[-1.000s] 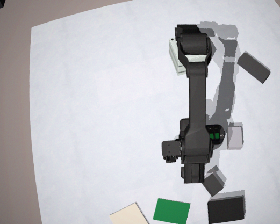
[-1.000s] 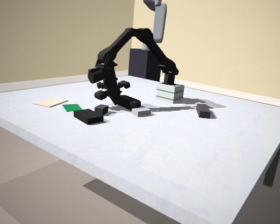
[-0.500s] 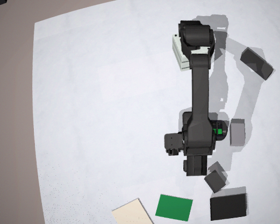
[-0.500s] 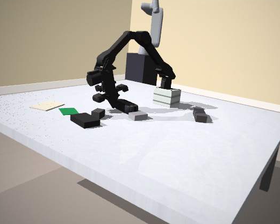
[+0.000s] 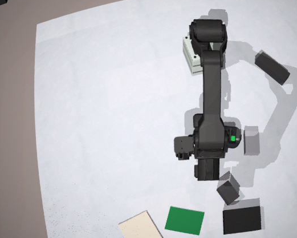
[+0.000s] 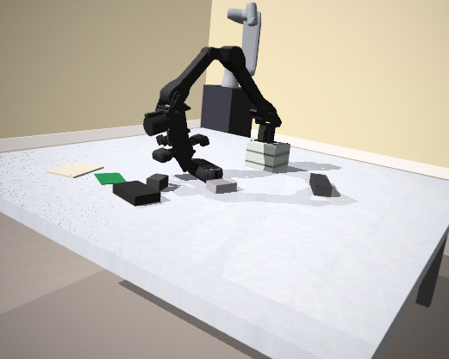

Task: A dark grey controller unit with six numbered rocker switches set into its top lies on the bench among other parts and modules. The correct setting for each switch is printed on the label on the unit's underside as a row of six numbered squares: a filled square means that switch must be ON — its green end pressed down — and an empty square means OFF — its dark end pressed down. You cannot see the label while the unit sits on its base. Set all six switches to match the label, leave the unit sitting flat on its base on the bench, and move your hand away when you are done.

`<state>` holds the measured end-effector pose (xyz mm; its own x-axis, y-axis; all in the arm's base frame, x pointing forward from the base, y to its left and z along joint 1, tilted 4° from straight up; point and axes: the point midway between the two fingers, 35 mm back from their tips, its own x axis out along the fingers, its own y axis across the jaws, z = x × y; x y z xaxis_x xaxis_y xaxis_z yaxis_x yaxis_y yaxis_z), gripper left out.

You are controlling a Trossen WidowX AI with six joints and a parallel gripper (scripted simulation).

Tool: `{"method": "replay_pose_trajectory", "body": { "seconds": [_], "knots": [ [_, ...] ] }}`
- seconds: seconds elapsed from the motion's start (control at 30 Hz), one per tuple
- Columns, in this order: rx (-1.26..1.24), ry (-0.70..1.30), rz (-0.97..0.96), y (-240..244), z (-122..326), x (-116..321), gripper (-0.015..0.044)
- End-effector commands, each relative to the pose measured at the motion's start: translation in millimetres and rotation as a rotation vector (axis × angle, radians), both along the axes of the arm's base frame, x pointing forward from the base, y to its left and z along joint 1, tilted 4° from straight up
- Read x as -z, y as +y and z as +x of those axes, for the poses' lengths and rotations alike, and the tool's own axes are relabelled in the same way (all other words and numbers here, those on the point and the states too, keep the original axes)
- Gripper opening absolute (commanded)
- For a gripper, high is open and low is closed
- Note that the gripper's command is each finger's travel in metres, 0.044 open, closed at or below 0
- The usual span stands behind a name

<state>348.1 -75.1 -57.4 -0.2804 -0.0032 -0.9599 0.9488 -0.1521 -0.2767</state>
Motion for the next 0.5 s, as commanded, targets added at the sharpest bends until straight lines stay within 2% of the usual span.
{"method": "replay_pose_trajectory", "body": {
  "seconds": [0.0,0.47],
  "knots": [
    [-0.002,0.028,0.010,2.7,-12.9,3.4,0.0000],
    [-0.002,0.029,0.010,5.4,-31.0,3.8,0.0000]
  ]
}}
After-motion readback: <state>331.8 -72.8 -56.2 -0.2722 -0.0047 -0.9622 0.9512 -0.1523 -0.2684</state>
